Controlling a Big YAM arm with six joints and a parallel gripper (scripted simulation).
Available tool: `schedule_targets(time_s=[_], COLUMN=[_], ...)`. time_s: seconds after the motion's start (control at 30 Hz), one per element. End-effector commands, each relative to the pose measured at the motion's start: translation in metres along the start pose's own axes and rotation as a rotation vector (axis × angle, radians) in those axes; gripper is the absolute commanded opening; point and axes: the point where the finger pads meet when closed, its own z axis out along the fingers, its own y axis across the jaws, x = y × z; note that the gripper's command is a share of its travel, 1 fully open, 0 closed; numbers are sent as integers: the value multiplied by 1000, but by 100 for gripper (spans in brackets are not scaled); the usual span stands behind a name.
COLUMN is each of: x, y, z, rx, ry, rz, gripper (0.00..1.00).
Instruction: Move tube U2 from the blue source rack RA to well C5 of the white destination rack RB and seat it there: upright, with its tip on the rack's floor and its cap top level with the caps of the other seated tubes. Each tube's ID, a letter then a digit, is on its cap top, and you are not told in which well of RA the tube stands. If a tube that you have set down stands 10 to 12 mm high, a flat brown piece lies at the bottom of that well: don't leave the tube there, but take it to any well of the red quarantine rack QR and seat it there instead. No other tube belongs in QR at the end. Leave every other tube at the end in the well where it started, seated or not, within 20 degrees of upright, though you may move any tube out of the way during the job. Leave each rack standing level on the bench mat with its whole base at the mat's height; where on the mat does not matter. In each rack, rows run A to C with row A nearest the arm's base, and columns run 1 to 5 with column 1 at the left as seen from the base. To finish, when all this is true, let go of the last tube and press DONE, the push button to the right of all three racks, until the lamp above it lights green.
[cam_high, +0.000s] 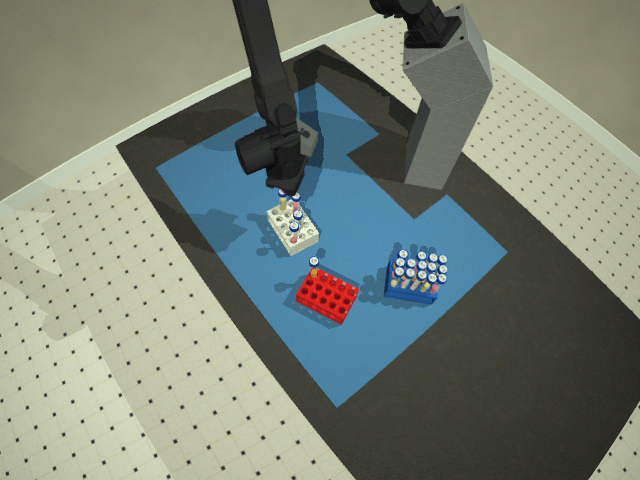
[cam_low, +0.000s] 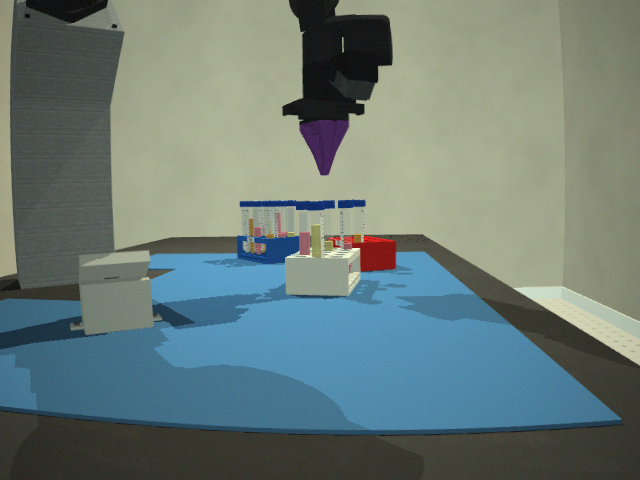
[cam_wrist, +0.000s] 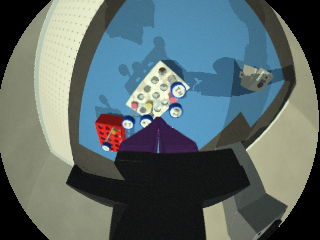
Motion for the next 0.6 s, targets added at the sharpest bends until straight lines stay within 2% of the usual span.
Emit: schedule_targets(time_s=[0.0,0.3,0.57], x=[-13,-43,-56], y=[-6,-26,-40], z=[-7,-8,-8], rx=[-3,-4,-3], ry=[-6,-8,-7], rz=[-21,-20,-21], gripper=[0,0,0])
